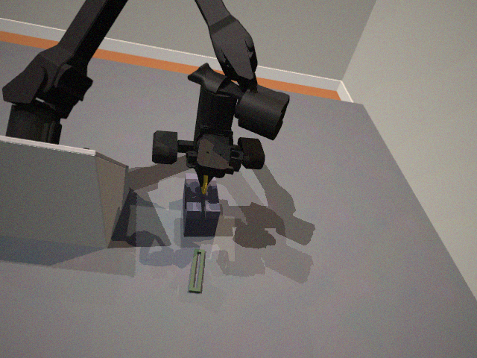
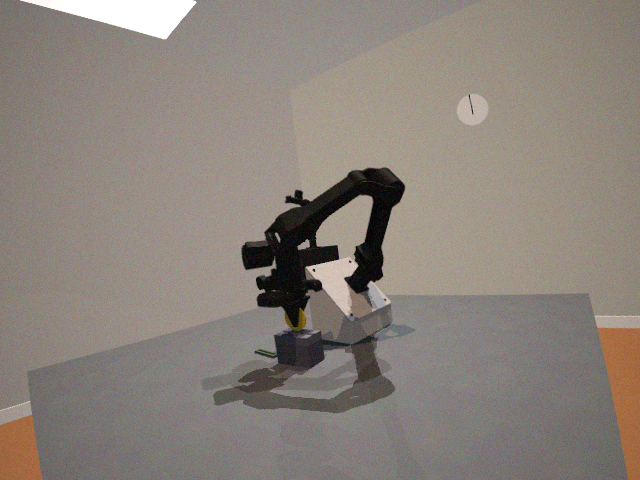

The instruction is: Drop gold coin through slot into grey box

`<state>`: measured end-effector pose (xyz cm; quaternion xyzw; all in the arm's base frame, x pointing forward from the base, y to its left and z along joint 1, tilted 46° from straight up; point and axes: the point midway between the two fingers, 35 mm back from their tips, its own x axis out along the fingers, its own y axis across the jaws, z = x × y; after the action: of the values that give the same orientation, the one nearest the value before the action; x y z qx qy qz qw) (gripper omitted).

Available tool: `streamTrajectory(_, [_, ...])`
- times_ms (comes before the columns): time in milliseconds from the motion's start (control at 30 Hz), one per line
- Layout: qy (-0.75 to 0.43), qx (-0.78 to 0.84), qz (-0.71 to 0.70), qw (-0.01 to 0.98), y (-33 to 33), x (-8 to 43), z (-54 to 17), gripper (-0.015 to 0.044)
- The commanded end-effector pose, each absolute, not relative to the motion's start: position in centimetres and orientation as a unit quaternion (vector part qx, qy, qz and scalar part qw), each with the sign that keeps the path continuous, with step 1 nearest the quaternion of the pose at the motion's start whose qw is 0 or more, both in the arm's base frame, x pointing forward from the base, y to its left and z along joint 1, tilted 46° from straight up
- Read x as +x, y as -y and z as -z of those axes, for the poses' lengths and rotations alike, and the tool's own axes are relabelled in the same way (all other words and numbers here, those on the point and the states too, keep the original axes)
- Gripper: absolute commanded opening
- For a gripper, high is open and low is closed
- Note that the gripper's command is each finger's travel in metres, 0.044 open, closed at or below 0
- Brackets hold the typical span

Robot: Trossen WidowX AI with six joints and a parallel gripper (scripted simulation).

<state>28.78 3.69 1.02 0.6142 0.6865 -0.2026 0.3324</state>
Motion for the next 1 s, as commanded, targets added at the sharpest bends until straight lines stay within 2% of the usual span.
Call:
streamTrajectory(0, [-0.687,0.616,0.203,0.329,-3.9,28.7,-0.8,0.0])
streamTrajectory(167, [-0.687,0.616,0.202,0.329,-4.1,28.7,-0.6,0.0])
streamTrajectory(367, [-0.687,0.614,0.202,0.332,-3.9,28.8,-0.8,0.0157])
streamTrajectory(667, [-0.687,0.614,0.202,0.332,-3.9,28.8,-0.8,0.0161])
streamTrajectory(967, [-0.687,0.614,0.203,0.332,-2.4,28.8,-2.2,0.0397])
